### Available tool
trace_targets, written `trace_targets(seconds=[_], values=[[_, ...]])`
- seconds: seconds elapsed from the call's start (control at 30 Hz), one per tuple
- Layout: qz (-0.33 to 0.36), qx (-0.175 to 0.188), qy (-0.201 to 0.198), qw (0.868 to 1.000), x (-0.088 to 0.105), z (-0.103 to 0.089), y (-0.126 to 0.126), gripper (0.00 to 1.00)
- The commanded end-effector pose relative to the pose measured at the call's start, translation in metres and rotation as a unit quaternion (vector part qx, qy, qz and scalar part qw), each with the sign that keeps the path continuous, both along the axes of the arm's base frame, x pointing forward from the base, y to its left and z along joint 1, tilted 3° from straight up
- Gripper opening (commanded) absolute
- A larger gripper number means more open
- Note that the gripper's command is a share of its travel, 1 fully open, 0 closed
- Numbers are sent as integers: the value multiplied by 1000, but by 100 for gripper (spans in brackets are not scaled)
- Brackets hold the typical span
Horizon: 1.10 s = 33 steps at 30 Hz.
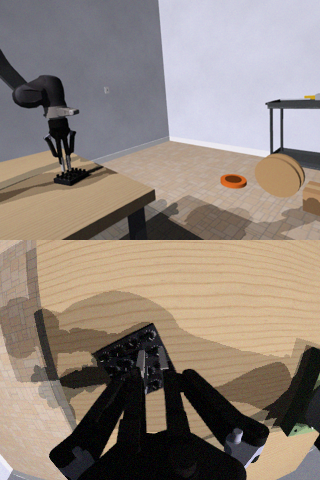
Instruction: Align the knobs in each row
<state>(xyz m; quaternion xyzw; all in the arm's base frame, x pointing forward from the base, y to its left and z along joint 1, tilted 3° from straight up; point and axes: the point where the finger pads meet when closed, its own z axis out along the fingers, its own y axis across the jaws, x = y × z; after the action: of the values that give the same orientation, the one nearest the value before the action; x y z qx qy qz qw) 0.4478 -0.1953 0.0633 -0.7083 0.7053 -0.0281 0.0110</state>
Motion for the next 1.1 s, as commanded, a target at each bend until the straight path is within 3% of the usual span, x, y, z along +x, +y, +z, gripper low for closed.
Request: trace_targets(seconds=[0.0, 0.47, 0.5, 0.9, 1.07], values=[[15, 6, 5, 1000, -5, 3, 2, 12], [15, 6, 5, 1000, -5, 4, 2, 12], [15, 6, 5, 1000, -5, 4, 2, 100], [15, 6, 5, 1000, -6, 26, 2, 100], [15, 6, 5, 1000, -7, 54, 3, 100]])
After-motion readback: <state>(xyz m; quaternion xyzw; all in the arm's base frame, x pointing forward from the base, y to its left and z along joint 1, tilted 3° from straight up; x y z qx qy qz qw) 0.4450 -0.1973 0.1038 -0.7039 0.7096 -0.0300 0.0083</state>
